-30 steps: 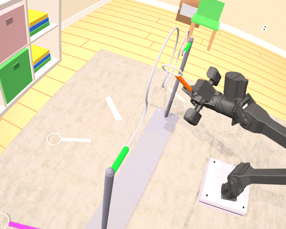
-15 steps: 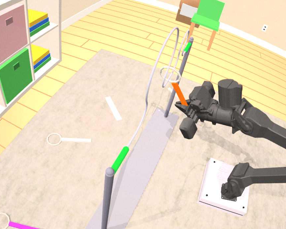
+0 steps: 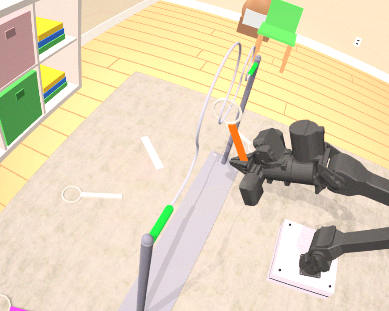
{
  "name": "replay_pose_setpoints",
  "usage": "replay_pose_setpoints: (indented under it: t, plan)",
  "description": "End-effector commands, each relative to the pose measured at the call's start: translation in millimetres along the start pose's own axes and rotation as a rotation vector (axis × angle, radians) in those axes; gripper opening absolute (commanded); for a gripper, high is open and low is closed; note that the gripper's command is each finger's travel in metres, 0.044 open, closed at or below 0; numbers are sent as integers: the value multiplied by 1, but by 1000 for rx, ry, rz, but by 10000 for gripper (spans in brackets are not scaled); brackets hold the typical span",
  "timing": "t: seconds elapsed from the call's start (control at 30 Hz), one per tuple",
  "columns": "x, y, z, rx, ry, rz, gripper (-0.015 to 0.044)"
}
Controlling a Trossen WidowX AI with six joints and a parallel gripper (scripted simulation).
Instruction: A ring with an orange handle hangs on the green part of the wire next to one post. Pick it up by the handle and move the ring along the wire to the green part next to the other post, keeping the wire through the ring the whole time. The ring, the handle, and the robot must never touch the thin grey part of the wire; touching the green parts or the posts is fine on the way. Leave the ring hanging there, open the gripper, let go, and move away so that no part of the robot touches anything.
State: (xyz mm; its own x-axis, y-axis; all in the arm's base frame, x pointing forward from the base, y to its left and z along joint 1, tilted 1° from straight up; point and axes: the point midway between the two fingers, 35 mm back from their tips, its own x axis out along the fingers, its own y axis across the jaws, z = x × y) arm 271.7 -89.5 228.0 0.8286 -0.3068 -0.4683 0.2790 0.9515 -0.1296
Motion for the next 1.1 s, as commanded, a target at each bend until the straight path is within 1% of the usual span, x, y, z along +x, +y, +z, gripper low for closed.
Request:
replay_pose_setpoints:
  t: [0.0, 1.07]
  plan:
    - [-3, 6, 3, 30, -7, 10, -150]
    - [-12, 57, 7, 179, 8, 96, -150]
